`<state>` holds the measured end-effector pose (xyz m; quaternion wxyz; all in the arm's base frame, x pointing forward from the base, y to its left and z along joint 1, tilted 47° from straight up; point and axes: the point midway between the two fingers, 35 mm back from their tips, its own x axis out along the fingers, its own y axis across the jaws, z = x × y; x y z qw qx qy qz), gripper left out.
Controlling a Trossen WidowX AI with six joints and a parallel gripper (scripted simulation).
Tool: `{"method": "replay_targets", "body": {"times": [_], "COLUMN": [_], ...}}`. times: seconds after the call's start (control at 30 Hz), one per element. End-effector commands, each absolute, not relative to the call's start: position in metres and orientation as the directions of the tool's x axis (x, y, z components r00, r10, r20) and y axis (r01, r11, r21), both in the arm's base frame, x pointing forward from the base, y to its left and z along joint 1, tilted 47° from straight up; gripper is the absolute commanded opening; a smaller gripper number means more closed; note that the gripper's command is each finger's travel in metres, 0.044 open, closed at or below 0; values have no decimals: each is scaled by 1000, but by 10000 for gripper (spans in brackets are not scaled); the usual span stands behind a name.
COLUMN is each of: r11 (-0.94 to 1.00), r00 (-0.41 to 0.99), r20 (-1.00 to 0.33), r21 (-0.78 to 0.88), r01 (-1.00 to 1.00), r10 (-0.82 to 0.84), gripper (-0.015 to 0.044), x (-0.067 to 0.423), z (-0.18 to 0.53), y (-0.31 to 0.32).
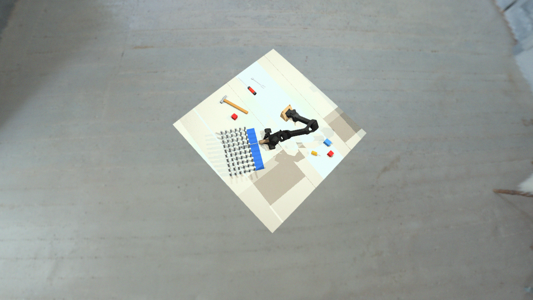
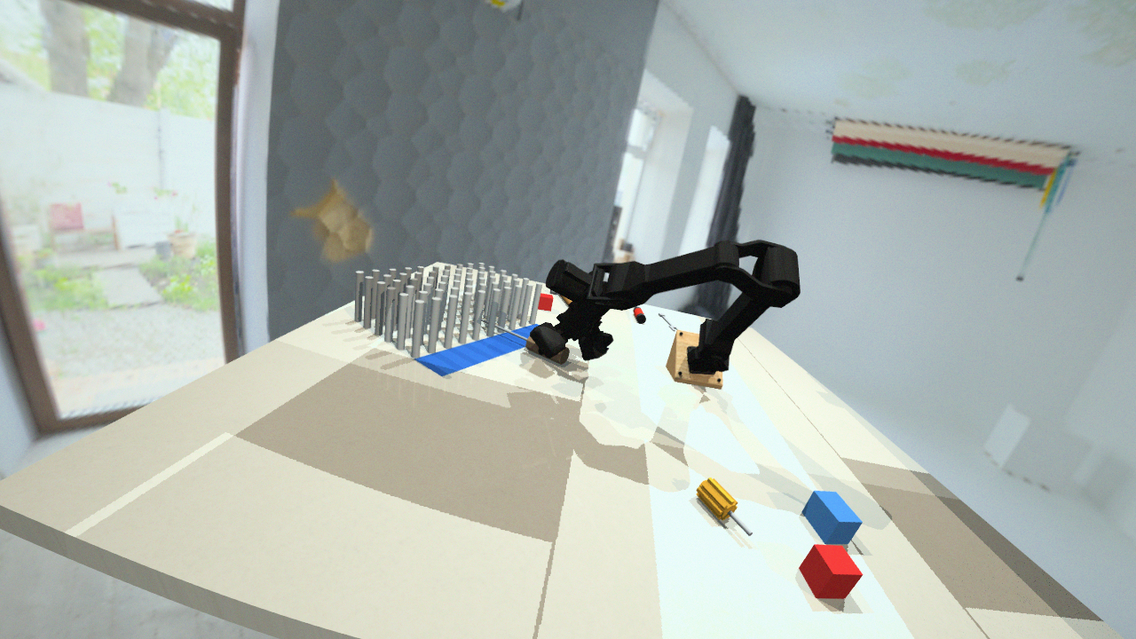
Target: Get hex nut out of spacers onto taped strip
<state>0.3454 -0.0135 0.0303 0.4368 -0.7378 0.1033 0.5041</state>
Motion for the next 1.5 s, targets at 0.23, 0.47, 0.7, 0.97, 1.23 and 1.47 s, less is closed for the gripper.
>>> {"method": "replay_targets", "body": {"times": [0.23,0.47,0.7,0.97,1.23,1.47], "r11": [-594,-593,-593,-592,-592,-592], "r00": [470,470,471,471,471,471], "r20": [-836,-836,-836,-836,-835,-835], "r21": [-537,-538,-538,-539,-539,-539], "r01": [-599,-599,-599,-599,-599,-600], "r10": [282,283,283,284,284,284], "gripper": [0,0,0,0,0,0], "x": [340,336,333,330,326,323], "z": [32,34,36,37,39,40], "y": [-11,-9,-8,-6,-3,-2]}}
